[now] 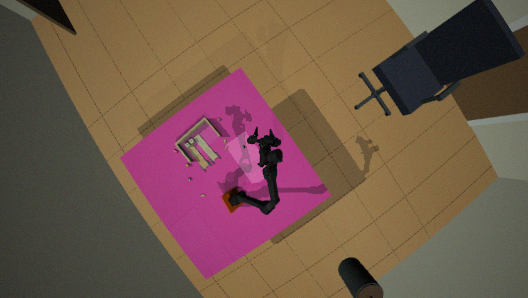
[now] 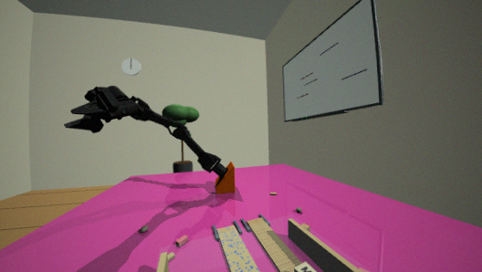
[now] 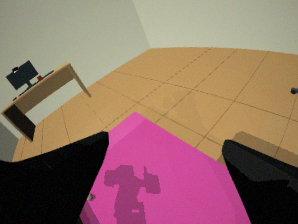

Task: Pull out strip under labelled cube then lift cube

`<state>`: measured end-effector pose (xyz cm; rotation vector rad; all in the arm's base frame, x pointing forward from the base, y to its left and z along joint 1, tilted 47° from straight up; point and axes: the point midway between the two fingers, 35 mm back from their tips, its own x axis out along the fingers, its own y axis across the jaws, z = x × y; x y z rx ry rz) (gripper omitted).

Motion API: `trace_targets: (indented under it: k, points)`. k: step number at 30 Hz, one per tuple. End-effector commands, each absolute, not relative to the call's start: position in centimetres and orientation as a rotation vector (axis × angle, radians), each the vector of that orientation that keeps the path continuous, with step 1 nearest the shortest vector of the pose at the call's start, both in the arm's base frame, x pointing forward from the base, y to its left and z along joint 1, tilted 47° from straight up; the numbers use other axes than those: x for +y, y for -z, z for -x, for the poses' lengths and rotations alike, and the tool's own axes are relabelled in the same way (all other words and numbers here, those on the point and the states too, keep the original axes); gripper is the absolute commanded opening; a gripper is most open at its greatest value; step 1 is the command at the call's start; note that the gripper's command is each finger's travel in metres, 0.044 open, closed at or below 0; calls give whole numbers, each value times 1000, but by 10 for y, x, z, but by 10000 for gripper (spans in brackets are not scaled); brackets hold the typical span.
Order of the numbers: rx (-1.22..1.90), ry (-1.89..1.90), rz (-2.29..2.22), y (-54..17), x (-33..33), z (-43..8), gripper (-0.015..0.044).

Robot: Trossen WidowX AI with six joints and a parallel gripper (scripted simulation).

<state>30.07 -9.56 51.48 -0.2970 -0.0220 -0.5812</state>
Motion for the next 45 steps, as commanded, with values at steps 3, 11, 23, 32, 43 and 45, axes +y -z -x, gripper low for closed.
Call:
trace_targets:
  k: [3,11,23,32,43,45]
  points:
    - [143,502,301,-429,-58,-356,400]
    - [339,405,383,-309,9,-386,400]
    - [548,273,679,-133,95,-338,400]
    - [572,239,794,-93,105,-308,400]
    - [889,271,812,-48,112,-346,164]
    - [980,291,810,-34,110,-353,111]
